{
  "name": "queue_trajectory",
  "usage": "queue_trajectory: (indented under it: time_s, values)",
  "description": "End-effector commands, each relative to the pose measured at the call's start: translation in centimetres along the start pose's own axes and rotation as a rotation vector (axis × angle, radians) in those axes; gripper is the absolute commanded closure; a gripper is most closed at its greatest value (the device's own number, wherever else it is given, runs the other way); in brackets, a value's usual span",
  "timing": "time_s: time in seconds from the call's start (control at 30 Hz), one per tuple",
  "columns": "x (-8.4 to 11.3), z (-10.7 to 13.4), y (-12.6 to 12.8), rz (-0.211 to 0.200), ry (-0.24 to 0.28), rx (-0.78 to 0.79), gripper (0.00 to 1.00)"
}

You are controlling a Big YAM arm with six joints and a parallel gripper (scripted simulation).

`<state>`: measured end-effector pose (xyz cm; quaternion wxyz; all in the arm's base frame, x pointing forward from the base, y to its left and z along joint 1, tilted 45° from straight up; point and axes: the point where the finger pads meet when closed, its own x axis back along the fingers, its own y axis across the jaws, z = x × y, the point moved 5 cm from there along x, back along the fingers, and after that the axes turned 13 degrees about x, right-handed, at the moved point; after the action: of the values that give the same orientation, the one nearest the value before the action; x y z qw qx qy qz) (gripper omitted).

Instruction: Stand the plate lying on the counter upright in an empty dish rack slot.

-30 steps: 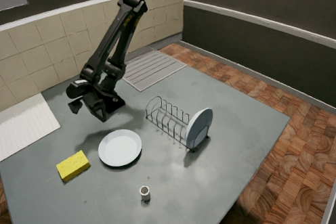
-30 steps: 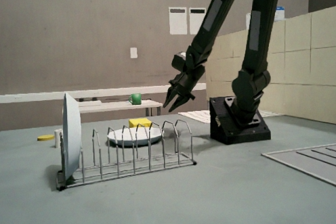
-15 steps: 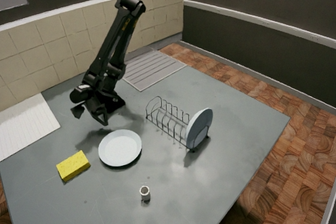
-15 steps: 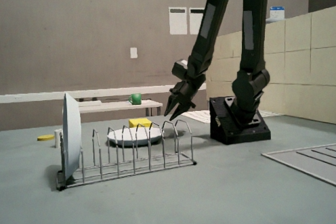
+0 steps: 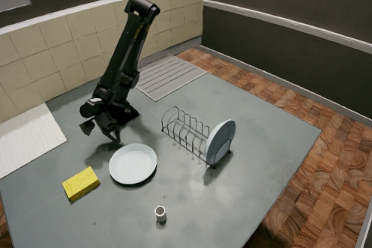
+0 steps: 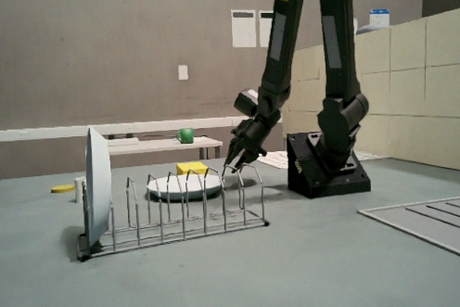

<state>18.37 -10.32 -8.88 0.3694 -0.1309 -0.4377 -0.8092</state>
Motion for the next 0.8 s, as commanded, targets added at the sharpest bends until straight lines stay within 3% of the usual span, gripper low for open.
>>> queue_trajectory:
  time_s: [0.0, 0.13, 0.17, 0.77]
  values:
    - [-0.5, 0.0, -0.2, -0.002, 0.001, -0.01, 0.74]
    - [-0.6, -0.1, -0.2, -0.003, -0.001, -0.006, 0.74]
    - [-0.5, -1.1, 0.3, -0.017, -0.017, 0.004, 0.74]
    - [-0.6, -0.8, 0.2, -0.011, -0.01, 0.005, 0.74]
